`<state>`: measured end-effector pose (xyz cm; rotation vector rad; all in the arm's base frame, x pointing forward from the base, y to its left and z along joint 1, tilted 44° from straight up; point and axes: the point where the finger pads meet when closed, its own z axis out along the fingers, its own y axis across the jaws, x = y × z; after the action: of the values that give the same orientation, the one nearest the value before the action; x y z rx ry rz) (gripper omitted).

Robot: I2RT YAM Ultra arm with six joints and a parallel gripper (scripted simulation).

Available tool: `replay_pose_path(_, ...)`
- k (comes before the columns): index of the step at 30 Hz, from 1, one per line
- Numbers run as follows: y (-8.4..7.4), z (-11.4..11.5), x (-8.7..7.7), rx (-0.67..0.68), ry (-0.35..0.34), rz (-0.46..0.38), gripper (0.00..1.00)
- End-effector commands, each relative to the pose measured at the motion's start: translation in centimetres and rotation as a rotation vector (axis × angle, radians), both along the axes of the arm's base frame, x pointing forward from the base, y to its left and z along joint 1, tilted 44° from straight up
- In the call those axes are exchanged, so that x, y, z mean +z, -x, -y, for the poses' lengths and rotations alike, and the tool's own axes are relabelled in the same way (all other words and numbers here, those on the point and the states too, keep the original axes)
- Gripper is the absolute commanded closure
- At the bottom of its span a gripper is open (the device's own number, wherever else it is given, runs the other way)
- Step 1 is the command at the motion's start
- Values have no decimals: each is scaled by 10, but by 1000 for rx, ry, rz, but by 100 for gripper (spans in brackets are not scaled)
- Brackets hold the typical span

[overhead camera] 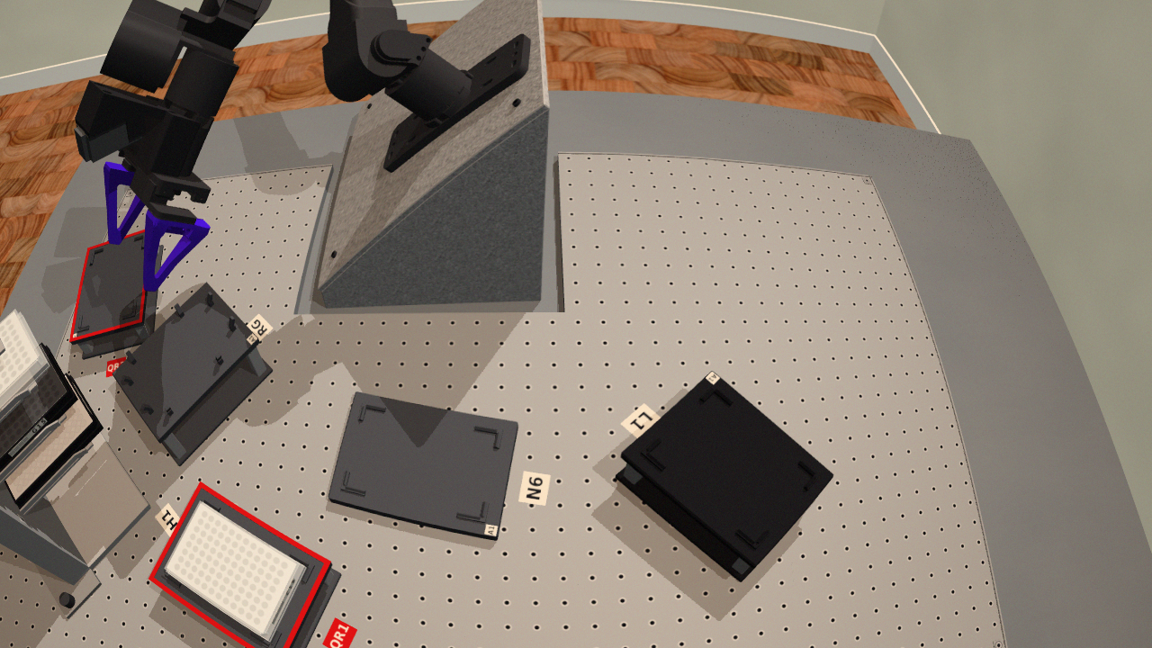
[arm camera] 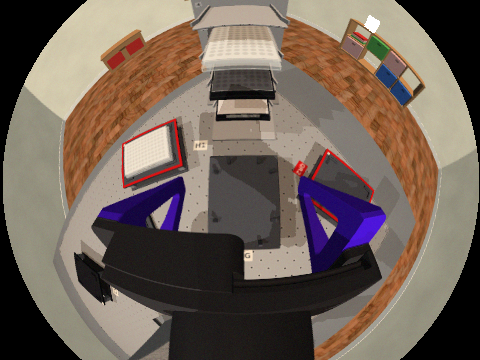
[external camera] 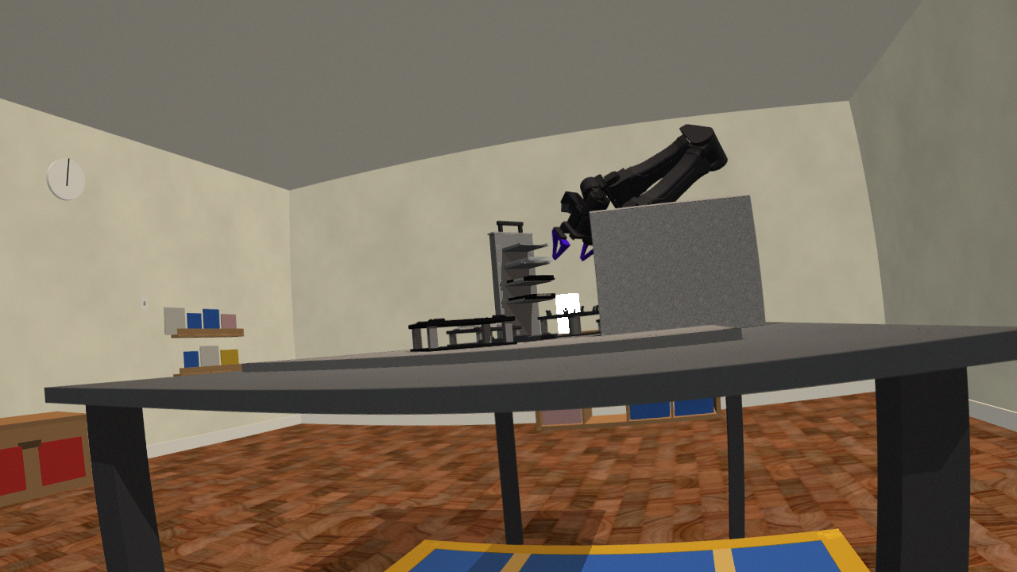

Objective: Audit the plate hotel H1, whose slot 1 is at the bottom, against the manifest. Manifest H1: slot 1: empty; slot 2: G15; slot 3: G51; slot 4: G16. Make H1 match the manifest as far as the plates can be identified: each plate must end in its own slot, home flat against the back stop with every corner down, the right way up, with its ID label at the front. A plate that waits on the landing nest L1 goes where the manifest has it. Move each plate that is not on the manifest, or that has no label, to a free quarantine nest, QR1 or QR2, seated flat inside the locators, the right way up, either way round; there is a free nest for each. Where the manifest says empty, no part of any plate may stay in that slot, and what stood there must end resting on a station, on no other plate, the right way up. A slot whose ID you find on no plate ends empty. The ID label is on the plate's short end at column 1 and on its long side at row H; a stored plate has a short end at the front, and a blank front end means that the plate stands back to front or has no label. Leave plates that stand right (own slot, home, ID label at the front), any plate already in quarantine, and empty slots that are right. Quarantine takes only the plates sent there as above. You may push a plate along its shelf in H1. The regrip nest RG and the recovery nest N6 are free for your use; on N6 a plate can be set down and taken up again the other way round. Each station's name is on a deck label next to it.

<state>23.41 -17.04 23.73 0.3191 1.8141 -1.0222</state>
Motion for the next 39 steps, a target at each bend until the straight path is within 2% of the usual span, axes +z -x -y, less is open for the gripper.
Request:
replay_pose_path(1,6,1,-5,-31,-11,-32,0)
replay_pose_path(24,11,-48,45,-31,-14,-34,0)
replay_pose_path(29,11,-48,45,-31,-14,-34,0)
replay_pose_path(39,9,-29,26,-31,-13,-33,0)
